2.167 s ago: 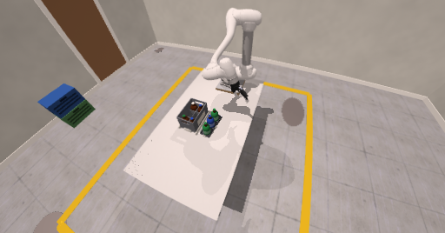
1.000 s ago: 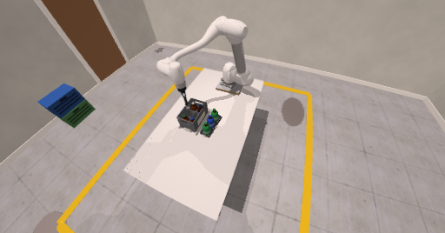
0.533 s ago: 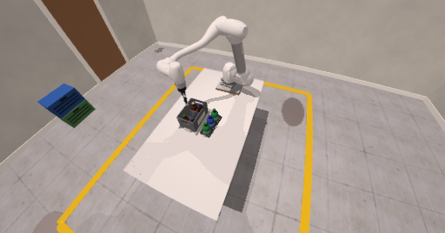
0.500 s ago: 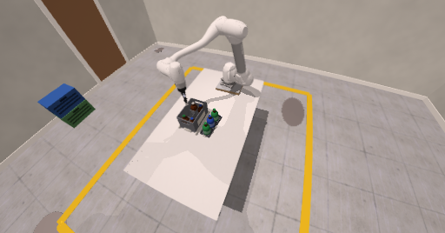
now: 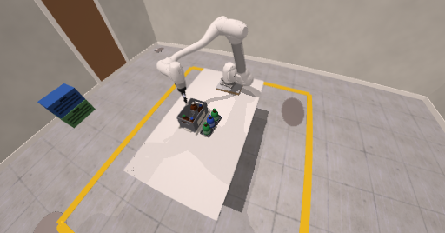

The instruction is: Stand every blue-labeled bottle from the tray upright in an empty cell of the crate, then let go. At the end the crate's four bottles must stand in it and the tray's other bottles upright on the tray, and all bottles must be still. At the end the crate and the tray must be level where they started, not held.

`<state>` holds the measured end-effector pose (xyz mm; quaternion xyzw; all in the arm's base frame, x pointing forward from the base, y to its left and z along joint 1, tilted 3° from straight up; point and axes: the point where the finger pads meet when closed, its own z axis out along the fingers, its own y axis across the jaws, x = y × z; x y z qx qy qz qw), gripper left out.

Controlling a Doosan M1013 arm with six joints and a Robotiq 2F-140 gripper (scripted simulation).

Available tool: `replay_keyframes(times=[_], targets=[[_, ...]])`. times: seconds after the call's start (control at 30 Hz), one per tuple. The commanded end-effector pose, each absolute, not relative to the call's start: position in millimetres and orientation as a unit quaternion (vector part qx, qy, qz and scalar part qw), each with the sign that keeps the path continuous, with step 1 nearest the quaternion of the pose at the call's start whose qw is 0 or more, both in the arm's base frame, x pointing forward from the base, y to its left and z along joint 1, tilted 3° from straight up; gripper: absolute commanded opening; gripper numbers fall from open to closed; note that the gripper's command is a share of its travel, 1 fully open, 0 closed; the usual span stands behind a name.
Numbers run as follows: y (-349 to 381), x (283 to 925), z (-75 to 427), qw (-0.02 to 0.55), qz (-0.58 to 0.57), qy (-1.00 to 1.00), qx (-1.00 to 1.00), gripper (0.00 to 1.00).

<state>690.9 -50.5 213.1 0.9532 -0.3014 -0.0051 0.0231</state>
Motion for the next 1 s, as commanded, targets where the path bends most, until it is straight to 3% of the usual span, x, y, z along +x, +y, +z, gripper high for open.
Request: replay_keyframes(times=[0.0,0.07,0.4,0.43,0.53,0.97], targets=[[-50,691,213,0.023,-0.005,-0.301,0.953,0.00],[-42,691,213,0.023,-0.005,-0.303,0.953,0.00],[134,655,207,0.024,-0.004,-0.336,0.941,0.00],[150,651,206,0.024,-0.004,-0.336,0.941,0.38],[179,645,205,0.024,-0.004,-0.336,0.941,0.38],[179,645,205,0.024,-0.004,-0.336,0.941,0.38]])
